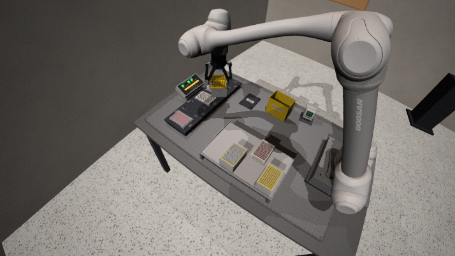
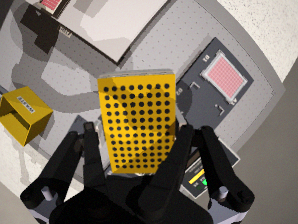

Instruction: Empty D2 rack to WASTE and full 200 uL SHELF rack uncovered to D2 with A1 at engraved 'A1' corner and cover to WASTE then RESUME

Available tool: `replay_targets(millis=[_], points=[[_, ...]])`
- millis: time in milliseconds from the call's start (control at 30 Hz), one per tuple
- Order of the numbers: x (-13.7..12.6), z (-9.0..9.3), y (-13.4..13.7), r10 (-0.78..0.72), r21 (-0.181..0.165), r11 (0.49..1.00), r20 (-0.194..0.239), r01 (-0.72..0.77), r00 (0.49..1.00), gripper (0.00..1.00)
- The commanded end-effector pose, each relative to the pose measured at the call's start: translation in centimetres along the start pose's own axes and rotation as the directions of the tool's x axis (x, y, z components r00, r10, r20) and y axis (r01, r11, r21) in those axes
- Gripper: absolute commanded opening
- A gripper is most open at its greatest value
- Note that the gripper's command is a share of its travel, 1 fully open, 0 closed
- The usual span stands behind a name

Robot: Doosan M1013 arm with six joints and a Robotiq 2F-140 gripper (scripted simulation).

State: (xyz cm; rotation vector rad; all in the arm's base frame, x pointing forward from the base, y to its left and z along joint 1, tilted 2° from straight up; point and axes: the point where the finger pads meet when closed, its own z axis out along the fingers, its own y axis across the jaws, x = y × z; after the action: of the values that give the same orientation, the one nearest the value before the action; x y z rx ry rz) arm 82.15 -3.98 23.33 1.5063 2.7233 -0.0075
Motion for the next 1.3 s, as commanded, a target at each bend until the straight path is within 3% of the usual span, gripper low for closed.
replay_targets(millis=[0, 200, 433, 900, 1267], points=[[-1.0, 0.0, -0.8, 0.058, 0.000, 0.998, 0.000, -0.058, 0.998, 0.00], [-3.0, 0.0, -2.6, 0.177, 0.000, 0.984, 0.000, -0.177, 0.984, 0.00], [-3.0, 0.0, -2.6, 0.275, 0.000, 0.962, 0.000, -0.275, 0.962, 0.00], [-3.0, 0.0, -2.6, 0.495, 0.000, 0.869, 0.000, -0.495, 0.869, 0.00], [-3.0, 0.0, -2.6, 0.673, 0.000, 0.740, 0.000, -0.673, 0.740, 0.00]])
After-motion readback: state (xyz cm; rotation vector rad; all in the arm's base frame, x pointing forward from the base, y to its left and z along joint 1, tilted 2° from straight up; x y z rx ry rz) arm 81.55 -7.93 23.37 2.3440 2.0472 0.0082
